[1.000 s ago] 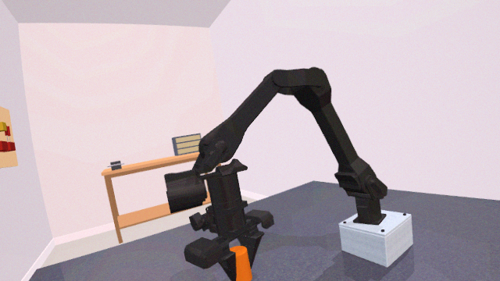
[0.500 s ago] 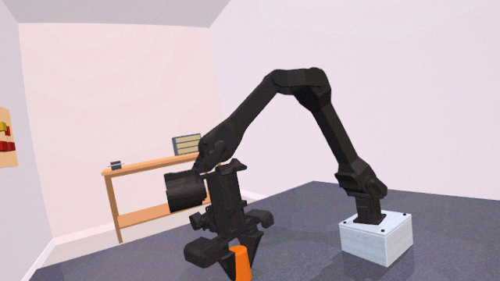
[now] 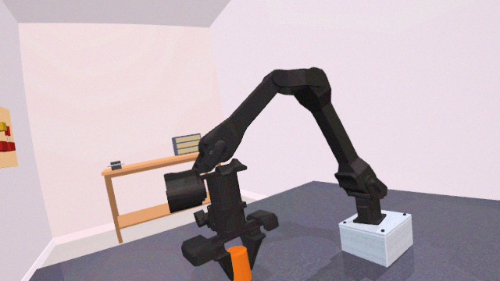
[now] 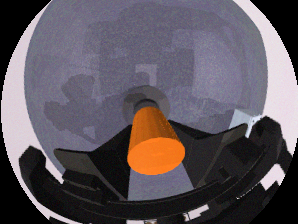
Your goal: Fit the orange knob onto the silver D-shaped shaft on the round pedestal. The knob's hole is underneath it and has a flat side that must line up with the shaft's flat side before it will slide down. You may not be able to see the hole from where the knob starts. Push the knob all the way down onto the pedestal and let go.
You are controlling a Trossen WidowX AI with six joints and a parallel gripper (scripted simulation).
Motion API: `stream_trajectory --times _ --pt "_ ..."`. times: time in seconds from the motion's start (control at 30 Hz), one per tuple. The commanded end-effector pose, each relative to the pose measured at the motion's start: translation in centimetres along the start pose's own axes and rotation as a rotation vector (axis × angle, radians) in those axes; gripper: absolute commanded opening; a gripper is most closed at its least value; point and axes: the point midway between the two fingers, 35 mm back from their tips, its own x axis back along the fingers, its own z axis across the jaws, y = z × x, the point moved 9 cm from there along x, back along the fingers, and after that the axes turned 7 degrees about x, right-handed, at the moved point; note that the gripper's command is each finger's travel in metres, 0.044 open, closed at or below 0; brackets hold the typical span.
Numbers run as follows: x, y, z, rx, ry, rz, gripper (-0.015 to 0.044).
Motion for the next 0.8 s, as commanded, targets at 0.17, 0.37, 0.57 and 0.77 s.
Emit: stream_trajectory --times 0.17,0.37,0.57,0.77 --pt "-0.14 0.04 0.07 -0.007 0.004 -0.005 0.0000" --pt "0.12 0.03 0.04 -0.007 0.004 -0.005 0.0000" --pt "0.37 0.04 0.05 -0.032 0.004 -0.005 0.0000" --pt "0.45 0.11 0.24 -0.216 0.005 -0.005 0.0000"
